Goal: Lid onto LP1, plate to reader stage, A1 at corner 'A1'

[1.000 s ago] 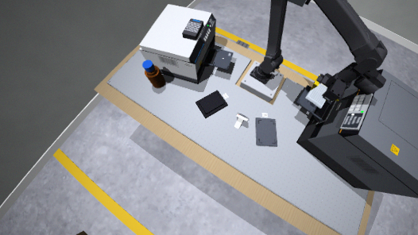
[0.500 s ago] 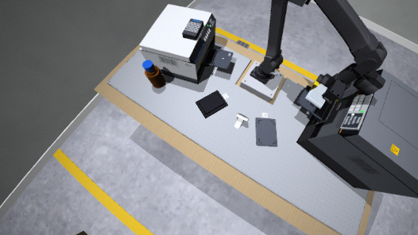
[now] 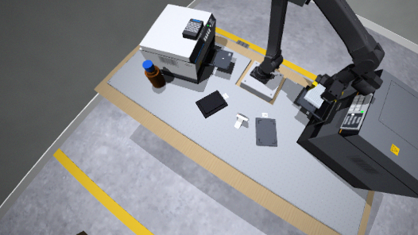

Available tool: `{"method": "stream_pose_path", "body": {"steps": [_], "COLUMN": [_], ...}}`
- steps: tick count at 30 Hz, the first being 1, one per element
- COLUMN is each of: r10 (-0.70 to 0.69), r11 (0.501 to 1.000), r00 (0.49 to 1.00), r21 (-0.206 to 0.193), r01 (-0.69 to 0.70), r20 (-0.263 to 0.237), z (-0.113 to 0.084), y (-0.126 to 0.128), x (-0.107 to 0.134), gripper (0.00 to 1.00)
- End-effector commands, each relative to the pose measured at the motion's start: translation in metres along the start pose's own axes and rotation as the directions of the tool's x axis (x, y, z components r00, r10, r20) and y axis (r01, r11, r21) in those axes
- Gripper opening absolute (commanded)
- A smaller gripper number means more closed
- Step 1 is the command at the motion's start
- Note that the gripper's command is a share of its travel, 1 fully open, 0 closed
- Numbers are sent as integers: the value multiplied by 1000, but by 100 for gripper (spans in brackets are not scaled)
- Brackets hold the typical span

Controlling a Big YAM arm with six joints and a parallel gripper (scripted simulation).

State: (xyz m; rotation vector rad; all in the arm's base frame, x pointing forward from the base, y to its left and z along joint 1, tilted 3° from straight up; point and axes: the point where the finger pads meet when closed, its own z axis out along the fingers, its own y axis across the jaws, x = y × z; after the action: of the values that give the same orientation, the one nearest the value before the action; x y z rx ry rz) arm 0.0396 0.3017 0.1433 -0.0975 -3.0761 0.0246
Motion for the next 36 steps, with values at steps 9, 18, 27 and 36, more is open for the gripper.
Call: {"method": "stream_pose_path", "body": {"steps": [9,18,27,36], "r10": [8,5,28,30], "r11": [997,1000,999,999], "r00": [1000,1000,1000,1000], "r21": [-80,-13,23,-24], "r01": [-7,-5,-28,-30], "r20": [10,3,0,4], "z": [-21,2,13,6], "y": [22,11,-4,12], "x": [-6,3,-2,-5], "gripper": [86,86,86,86]}}
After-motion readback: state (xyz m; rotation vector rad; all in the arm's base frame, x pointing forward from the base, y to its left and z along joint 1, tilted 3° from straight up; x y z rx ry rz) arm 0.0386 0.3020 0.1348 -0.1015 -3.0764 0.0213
